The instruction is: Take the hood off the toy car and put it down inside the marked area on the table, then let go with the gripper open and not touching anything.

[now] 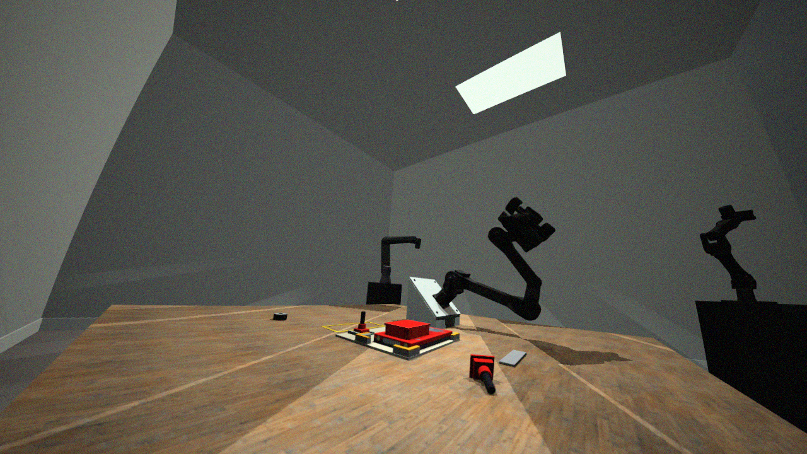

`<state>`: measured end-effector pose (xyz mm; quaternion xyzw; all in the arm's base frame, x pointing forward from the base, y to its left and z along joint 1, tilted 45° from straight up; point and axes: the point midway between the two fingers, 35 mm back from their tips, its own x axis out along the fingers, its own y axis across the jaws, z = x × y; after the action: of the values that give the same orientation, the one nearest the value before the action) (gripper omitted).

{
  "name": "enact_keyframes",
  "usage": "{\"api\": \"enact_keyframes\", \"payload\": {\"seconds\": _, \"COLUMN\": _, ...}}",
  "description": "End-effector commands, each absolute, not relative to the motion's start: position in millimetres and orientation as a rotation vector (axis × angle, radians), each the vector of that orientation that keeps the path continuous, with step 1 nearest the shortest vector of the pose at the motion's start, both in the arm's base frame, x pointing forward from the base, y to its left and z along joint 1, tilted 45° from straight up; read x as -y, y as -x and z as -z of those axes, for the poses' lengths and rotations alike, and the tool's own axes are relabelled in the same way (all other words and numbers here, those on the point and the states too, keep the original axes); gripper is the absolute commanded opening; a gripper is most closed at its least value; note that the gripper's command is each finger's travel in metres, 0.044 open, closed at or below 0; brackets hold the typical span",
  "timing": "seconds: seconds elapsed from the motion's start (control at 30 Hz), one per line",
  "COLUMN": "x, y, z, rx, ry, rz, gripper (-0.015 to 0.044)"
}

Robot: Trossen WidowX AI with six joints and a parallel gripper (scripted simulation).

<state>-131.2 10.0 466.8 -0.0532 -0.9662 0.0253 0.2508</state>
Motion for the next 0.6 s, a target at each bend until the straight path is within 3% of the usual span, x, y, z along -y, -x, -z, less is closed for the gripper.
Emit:
{"api": "enact_keyframes", "payload": {"seconds": 0.0, "x": -9.0, "y": 131.2, "z": -467.3, "rx": 2.628, "ry": 0.142, "rz": -0.061, "gripper": 0.0026}}
{"api": "enact_keyframes", "payload": {"seconds": 0.23, "x": 55.1, "y": 121.1, "z": -491.1, "rx": 2.487, "ry": -0.002, "rz": 0.349, "gripper": 0.021}}
{"api": "enact_keyframes", "payload": {"seconds": 0.5, "x": 164.6, "y": 78.1, "z": -505.7, "rx": 2.065, "ry": -0.226, "rz": 0.879, "gripper": 0.042}}
{"api": "enact_keyframes", "payload": {"seconds": 0.57, "x": 190.8, "y": 62.0, "z": -503.9, "rx": 1.932, "ry": -0.274, "rz": 0.976, "gripper": 0.044}}
